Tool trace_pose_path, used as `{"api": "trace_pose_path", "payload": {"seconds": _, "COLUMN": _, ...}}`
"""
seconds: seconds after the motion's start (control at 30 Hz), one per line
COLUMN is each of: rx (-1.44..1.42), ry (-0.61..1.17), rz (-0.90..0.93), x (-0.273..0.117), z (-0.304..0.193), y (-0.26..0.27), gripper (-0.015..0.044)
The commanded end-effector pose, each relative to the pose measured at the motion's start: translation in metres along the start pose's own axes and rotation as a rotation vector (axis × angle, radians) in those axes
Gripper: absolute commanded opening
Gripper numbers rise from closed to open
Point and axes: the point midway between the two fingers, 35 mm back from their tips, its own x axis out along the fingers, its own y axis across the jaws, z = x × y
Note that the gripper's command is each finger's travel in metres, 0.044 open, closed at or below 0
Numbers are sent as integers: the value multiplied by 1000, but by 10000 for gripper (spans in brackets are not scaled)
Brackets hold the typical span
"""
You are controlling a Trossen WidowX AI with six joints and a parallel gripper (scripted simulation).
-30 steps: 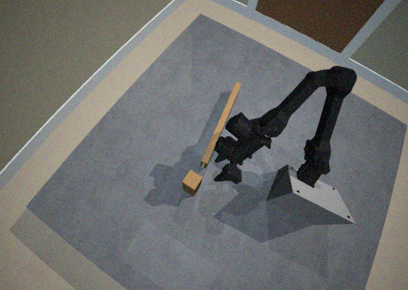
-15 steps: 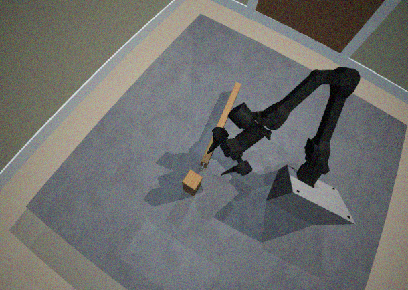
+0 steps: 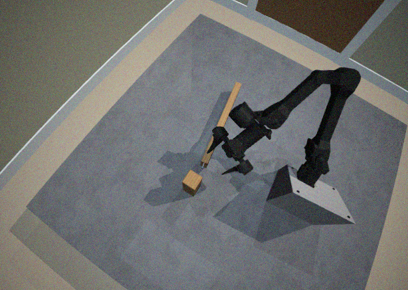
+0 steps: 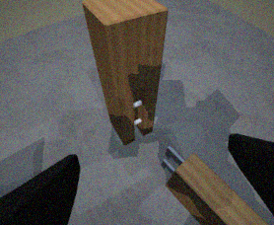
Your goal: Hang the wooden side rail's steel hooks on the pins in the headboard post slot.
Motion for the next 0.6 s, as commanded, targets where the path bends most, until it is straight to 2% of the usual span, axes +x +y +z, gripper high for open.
{"api": "trace_pose_path", "payload": {"seconds": 0.0, "rx": -4, "ry": -3, "rz": 2, "x": 0, "z": 0, "y": 1, "gripper": 440}}
{"api": "trace_pose_path", "payload": {"seconds": 0.23, "rx": 52, "ry": 15, "rz": 8, "x": 1, "z": -1, "y": -1, "gripper": 440}}
{"api": "trace_pose_path", "payload": {"seconds": 0.57, "rx": 855, "ry": 306, "rz": -46, "x": 5, "z": -11, "y": -24, "gripper": 440}}
